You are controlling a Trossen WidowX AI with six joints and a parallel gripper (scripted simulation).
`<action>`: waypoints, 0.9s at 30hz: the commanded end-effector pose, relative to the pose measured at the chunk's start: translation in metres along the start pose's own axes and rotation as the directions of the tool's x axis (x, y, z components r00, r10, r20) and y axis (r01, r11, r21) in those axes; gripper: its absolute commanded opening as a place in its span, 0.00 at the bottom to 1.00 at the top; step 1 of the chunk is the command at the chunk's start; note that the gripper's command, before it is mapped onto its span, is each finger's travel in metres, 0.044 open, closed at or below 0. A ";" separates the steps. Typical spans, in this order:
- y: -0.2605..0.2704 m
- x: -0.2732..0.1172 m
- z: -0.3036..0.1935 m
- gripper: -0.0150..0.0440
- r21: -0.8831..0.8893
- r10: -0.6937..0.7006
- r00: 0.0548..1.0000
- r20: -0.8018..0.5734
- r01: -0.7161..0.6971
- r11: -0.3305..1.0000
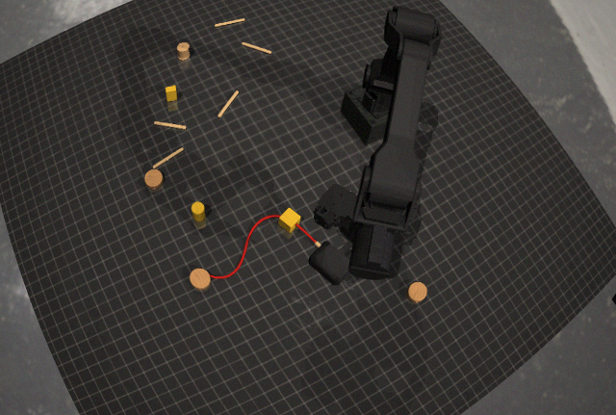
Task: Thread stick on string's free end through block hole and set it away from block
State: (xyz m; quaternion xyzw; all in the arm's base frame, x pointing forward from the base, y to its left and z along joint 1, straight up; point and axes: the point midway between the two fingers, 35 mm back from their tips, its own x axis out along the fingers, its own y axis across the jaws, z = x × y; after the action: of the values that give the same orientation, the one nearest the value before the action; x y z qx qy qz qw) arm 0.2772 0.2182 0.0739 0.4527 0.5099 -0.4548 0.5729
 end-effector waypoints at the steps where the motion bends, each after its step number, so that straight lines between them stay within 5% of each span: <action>1: 0.000 0.000 0.000 1.00 0.000 0.000 1.000 0.000 0.000 1.000; 27: 0.000 0.000 0.000 1.00 0.000 0.000 1.000 0.000 0.000 1.000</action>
State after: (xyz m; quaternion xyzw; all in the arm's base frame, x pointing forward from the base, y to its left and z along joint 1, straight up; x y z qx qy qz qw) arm 0.2772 0.2182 0.0739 0.4527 0.5099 -0.4548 0.5729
